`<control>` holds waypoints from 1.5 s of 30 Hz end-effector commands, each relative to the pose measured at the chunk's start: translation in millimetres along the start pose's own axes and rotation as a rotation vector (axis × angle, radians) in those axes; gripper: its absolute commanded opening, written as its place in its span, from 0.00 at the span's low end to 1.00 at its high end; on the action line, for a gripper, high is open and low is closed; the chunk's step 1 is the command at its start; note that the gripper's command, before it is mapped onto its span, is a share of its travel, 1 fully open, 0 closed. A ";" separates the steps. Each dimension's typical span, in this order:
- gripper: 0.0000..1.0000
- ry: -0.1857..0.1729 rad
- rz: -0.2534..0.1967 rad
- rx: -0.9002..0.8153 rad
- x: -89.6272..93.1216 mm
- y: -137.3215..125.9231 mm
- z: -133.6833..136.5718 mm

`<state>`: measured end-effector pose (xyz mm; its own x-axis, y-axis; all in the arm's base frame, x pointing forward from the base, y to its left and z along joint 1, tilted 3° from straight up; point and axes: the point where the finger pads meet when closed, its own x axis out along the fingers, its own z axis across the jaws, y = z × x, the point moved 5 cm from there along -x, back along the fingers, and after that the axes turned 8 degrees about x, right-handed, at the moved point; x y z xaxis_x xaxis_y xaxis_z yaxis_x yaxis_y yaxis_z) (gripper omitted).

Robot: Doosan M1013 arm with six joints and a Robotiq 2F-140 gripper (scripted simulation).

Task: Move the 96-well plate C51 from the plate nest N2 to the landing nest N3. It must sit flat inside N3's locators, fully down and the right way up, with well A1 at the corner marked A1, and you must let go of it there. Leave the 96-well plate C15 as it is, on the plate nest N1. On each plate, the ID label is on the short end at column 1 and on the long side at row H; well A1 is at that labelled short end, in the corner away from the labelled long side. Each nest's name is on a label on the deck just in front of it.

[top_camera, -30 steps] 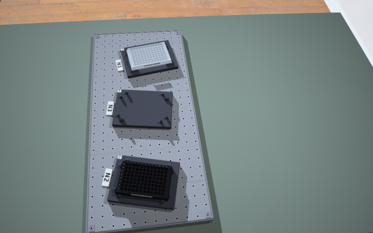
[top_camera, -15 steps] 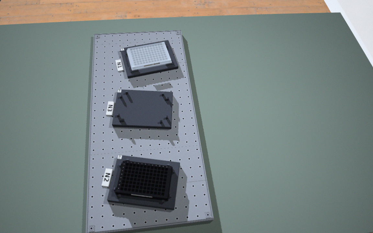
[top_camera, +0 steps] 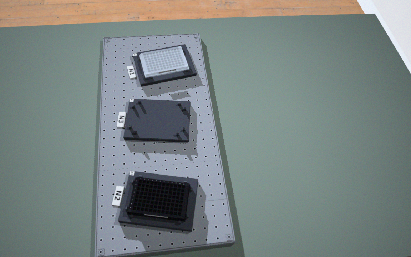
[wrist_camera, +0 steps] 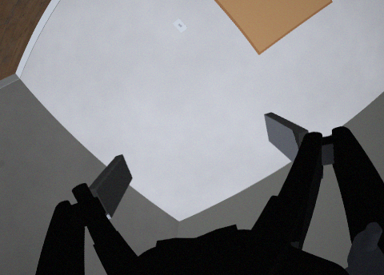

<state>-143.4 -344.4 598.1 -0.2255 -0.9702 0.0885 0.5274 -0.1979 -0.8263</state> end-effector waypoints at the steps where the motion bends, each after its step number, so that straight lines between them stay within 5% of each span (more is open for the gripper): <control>1: 1.00 -0.009 -0.009 0.042 8.0 -6.6 4.8; 12: 1.00 -0.055 -0.016 0.360 69.6 -29.8 39.4; 20: 1.00 -0.050 0.023 0.580 113.9 -21.0 67.5; 30: 1.00 0.036 0.156 0.927 177.3 41.3 133.2; 32: 1.00 0.036 0.156 0.927 177.3 41.3 133.2; 34: 1.00 0.084 0.213 1.023 190.1 72.4 159.5; 45: 1.00 0.180 0.310 1.153 198.8 129.6 205.7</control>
<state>36.6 -586.1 625.8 -0.0343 -0.9876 -0.1533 0.9845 -0.0598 0.1647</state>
